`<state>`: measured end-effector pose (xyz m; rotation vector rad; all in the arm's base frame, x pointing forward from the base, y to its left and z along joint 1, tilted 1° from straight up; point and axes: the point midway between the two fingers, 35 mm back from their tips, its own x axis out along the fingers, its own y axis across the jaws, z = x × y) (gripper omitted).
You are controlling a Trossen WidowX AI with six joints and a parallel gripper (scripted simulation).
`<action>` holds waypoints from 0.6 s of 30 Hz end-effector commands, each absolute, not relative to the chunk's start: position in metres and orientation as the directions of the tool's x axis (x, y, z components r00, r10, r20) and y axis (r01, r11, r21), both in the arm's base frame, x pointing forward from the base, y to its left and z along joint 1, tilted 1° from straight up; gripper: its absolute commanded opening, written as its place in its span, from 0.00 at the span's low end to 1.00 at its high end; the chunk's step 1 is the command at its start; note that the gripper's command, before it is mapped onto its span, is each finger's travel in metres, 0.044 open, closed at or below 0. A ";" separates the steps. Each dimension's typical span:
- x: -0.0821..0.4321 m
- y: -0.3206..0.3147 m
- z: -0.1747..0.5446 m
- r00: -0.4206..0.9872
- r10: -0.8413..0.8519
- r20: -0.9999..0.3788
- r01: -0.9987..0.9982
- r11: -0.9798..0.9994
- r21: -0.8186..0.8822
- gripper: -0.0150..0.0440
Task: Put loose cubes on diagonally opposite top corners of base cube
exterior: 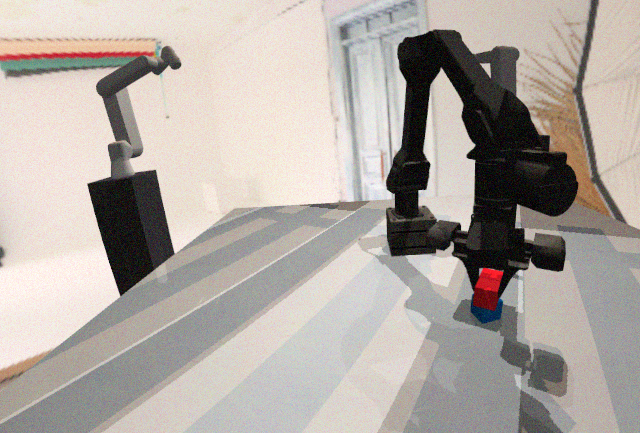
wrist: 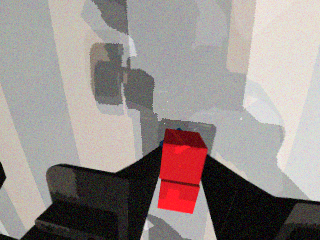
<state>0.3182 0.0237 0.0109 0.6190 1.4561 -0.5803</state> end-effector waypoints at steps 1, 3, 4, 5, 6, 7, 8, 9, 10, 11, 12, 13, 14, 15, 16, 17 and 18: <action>0.318 0.023 0.011 0.037 0.006 -0.999 0.695 0.719 0.030 0.43; 0.318 0.023 0.011 0.037 0.006 -0.999 0.695 0.719 0.030 0.43; 0.318 0.023 0.011 0.037 0.006 -0.999 0.695 0.719 0.030 0.43; 0.318 0.023 0.011 0.037 0.006 -0.999 0.695 0.719 0.030 0.48; 0.318 0.023 0.011 0.037 0.006 -0.999 0.695 0.719 0.030 0.52; 0.318 0.023 0.011 0.037 0.006 -0.999 0.695 0.719 0.030 0.57; 0.318 0.023 0.011 0.037 0.006 -0.999 0.695 0.719 0.030 0.60; 0.318 0.023 0.011 0.037 0.006 -0.999 0.695 0.719 0.030 0.60; 0.318 0.023 0.011 0.037 0.006 -0.999 0.695 0.719 0.030 0.60; 0.318 0.023 0.011 0.037 0.006 -0.999 0.695 0.719 0.030 0.60; 0.318 0.023 0.011 0.037 0.006 -0.999 0.695 0.719 0.030 0.60; 0.318 0.023 0.011 0.037 0.006 -0.999 0.695 0.719 0.030 0.60; 0.318 0.023 0.012 0.037 0.008 -0.999 0.695 0.718 0.031 0.60; 0.318 0.023 0.016 0.036 0.010 -0.999 0.695 0.718 0.032 0.60; 0.318 0.024 0.018 0.036 0.011 -0.999 0.696 0.718 0.033 0.60; 0.318 0.024 0.020 0.036 0.012 -0.999 0.696 0.718 0.033 0.60; 0.318 0.024 0.022 0.036 0.012 -0.999 0.696 0.718 0.033 0.60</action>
